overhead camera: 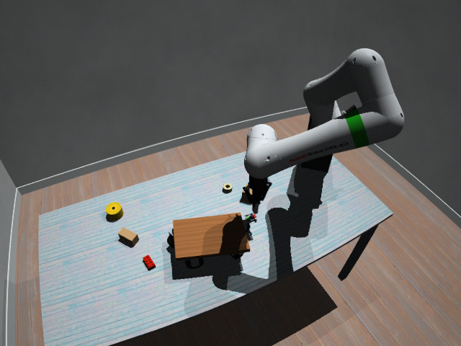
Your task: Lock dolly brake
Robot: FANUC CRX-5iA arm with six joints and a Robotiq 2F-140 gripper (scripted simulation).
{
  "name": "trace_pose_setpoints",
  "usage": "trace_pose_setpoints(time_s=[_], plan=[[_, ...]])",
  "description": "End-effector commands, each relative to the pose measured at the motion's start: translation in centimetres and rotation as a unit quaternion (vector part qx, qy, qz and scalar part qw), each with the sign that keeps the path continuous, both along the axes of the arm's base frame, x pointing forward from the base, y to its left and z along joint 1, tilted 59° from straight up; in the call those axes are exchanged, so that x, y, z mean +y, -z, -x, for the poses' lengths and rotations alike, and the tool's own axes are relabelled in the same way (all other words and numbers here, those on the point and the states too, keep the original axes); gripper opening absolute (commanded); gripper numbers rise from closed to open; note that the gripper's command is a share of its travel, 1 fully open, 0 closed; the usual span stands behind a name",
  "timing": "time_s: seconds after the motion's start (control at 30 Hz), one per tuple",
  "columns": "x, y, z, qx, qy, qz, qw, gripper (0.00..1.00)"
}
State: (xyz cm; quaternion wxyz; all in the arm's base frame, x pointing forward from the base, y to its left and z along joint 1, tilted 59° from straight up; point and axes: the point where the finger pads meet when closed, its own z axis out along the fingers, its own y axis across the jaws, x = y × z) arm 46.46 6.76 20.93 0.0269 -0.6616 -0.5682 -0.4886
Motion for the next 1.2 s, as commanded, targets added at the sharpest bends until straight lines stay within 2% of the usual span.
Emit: trace_pose_setpoints(time_s=[0.0, 0.53, 1.17], plan=[[0.3, 0.3, -0.3, 0.000, 0.000, 0.000, 1.000, 0.00], [1.4, 1.3, -1.5, 0.000, 0.000, 0.000, 1.000, 0.00], [1.5, 1.4, -1.6, 0.000, 0.000, 0.000, 1.000, 0.00]])
